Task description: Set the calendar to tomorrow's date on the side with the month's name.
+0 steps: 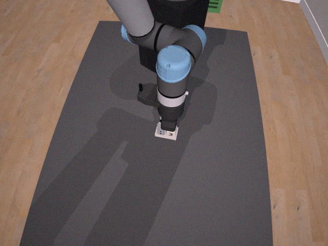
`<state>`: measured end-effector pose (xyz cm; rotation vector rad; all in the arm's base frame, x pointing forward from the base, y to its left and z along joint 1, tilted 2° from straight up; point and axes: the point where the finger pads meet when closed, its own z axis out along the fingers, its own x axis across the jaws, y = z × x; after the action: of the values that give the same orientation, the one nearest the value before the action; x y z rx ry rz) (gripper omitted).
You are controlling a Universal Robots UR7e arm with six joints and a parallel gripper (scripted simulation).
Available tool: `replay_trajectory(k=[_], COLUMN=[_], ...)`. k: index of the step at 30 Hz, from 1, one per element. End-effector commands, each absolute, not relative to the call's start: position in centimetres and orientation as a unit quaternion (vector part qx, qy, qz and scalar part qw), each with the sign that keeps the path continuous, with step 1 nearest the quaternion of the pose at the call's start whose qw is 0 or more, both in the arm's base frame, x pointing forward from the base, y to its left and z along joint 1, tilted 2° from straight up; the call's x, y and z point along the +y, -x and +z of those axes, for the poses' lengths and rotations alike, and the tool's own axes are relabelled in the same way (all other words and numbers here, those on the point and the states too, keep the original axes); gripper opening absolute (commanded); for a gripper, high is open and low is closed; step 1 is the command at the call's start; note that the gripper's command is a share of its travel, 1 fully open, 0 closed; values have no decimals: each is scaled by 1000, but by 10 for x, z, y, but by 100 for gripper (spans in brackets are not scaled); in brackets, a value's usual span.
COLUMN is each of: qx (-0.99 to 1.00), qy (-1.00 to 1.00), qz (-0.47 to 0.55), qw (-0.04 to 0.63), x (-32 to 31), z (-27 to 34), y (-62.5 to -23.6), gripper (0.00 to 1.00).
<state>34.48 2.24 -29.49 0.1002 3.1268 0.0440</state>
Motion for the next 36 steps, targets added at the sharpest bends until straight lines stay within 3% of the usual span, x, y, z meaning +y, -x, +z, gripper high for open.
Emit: replay_trajectory(k=[1, 36], qx=[999, 999], qy=[-32, -32], qz=[14, 14], qw=[7, 7], x=[22, 20], z=[-293, -200], y=[-345, -344], gripper=[57, 57])
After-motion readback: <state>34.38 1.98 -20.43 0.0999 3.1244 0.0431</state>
